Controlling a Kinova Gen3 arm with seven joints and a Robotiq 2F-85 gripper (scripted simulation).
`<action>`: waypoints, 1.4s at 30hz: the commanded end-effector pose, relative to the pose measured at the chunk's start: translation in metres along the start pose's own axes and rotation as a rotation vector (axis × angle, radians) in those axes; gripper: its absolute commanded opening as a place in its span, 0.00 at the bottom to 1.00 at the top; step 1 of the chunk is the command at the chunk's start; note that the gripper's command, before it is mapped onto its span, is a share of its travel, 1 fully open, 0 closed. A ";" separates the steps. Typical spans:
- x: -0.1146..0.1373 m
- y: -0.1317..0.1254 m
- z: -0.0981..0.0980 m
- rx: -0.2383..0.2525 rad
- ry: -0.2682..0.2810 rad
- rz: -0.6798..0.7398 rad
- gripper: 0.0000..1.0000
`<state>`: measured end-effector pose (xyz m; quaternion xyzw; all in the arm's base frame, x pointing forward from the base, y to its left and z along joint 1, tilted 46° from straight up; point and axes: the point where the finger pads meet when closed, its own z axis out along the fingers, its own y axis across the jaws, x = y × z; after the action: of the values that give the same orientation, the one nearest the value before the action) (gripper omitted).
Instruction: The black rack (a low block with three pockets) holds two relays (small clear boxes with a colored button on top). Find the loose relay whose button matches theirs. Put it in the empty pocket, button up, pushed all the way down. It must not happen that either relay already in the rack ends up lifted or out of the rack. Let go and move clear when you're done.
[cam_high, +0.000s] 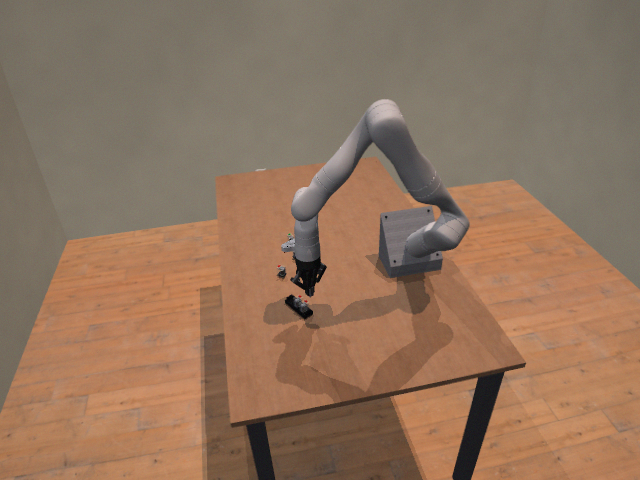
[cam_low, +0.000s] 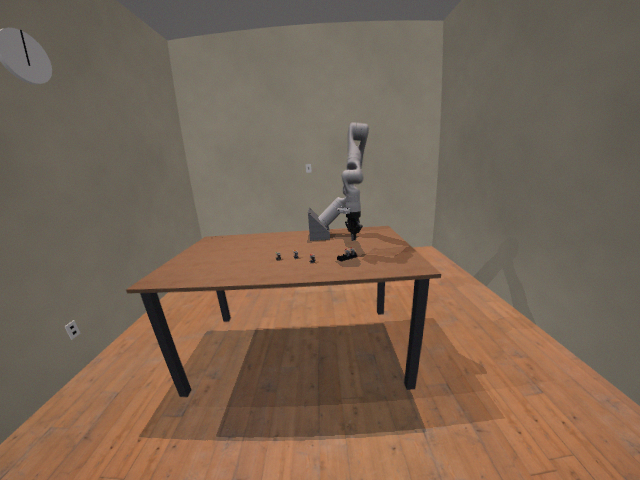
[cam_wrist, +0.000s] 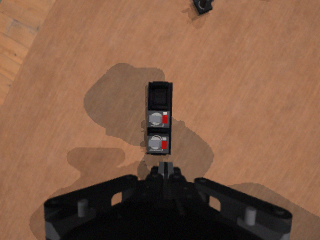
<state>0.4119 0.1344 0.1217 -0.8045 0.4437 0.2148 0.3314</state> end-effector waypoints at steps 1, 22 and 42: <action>0.000 0.000 -0.001 0.001 0.001 0.000 0.00; 0.002 0.000 -0.001 0.002 0.001 -0.007 0.00; 0.081 0.012 -0.016 0.025 -0.008 -0.270 0.00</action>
<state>0.4370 0.0844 0.0883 -0.8568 0.3324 0.1655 0.3578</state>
